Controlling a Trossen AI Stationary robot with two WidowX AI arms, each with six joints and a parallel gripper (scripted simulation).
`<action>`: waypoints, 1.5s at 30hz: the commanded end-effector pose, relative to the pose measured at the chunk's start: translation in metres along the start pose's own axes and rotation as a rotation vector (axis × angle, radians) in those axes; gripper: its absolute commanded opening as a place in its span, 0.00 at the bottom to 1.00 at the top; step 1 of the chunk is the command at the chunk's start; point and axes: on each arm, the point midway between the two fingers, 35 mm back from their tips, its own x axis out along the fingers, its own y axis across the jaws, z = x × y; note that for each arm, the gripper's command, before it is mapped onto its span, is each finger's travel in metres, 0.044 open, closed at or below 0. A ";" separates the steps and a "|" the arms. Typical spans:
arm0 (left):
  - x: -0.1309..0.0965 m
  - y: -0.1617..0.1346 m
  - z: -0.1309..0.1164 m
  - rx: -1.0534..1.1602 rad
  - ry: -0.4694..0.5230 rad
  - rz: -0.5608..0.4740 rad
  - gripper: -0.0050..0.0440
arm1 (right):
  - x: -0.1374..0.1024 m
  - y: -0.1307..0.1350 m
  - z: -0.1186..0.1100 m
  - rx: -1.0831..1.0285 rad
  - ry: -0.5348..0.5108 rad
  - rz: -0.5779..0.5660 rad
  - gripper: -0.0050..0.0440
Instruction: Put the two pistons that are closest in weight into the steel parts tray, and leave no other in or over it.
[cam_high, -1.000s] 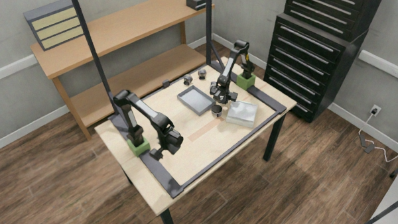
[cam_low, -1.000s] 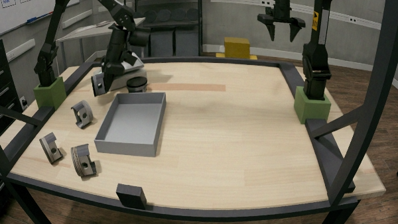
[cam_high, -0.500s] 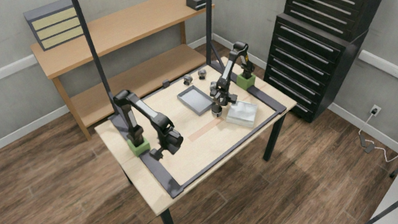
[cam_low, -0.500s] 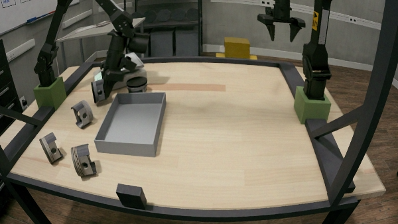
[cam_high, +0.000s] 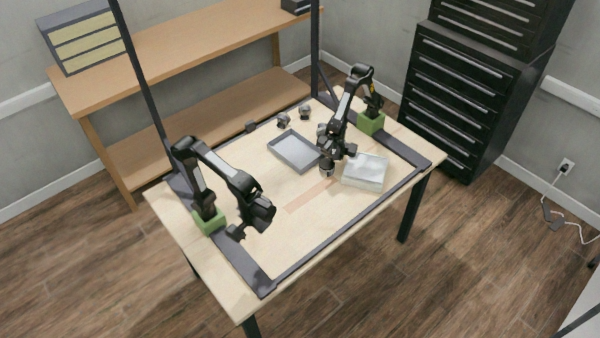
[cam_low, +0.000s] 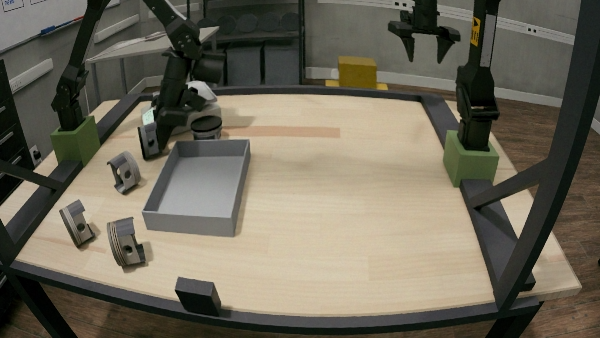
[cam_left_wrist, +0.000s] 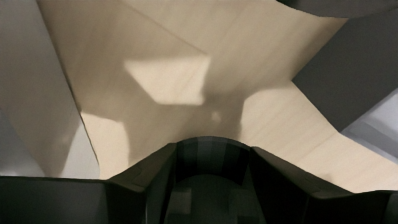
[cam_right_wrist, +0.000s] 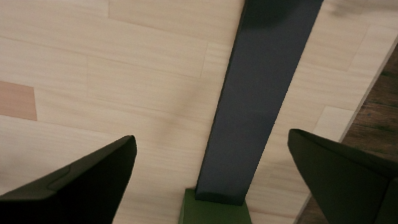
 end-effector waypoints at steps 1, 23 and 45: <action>0.001 -0.003 0.001 0.008 -0.003 -0.009 0.43 | -0.009 0.001 0.005 -0.006 -0.033 0.003 0.92; 0.005 -0.002 0.002 0.010 -0.002 -0.009 0.43 | -0.009 0.001 0.005 -0.006 -0.033 0.003 0.92; 0.009 -0.002 0.003 0.012 -0.002 -0.009 0.43 | -0.009 0.001 0.005 -0.006 -0.033 0.003 0.92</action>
